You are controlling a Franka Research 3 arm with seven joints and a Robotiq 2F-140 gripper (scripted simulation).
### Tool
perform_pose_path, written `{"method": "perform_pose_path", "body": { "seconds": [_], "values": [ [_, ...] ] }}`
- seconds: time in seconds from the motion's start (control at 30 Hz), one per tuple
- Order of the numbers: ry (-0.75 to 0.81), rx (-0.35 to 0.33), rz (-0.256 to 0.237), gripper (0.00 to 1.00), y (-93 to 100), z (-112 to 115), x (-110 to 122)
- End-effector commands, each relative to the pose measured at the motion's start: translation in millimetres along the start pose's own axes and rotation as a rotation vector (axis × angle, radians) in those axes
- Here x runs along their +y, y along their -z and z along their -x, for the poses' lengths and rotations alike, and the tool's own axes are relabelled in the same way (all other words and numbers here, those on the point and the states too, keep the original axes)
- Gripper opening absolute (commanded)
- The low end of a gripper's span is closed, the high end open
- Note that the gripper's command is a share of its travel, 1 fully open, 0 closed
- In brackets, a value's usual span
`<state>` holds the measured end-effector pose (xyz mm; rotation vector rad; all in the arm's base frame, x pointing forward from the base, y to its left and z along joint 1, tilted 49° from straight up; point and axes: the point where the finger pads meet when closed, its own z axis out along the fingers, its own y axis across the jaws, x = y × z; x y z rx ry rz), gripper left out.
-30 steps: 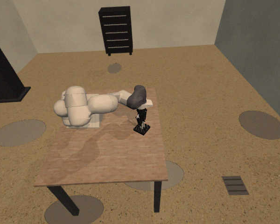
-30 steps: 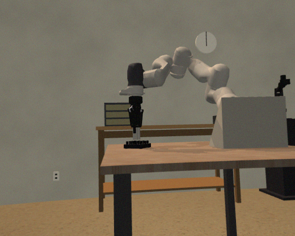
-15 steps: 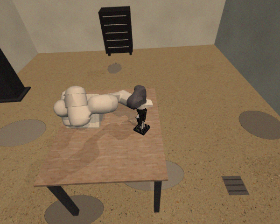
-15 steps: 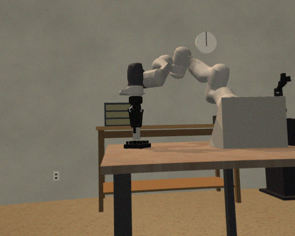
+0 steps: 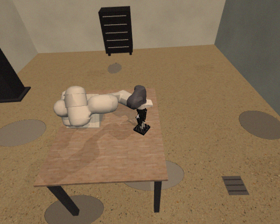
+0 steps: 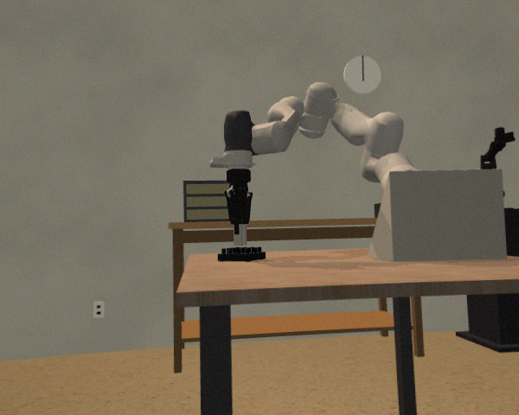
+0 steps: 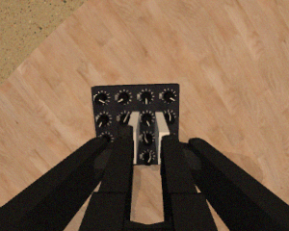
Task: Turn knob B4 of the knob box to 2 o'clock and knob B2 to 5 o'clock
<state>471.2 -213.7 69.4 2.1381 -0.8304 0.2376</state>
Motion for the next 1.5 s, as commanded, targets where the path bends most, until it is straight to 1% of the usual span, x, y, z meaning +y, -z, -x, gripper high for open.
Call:
{"method": "perform_pose_path", "body": {
  "seconds": [0.0, 0.4, 1.07, 1.47],
  "values": [
    [-0.002, 0.002, 0.0, 0.12, -0.9, -1.8, 0.7],
    [-0.002, 0.002, 0.0, 0.12, -1.4, -1.8, 0.7],
    [-0.002, 0.002, 0.0, 0.12, -13.7, -1.8, 0.7],
    [-0.002, 0.002, 0.0, 0.12, -14.9, -1.8, 0.7]
  ]
}}
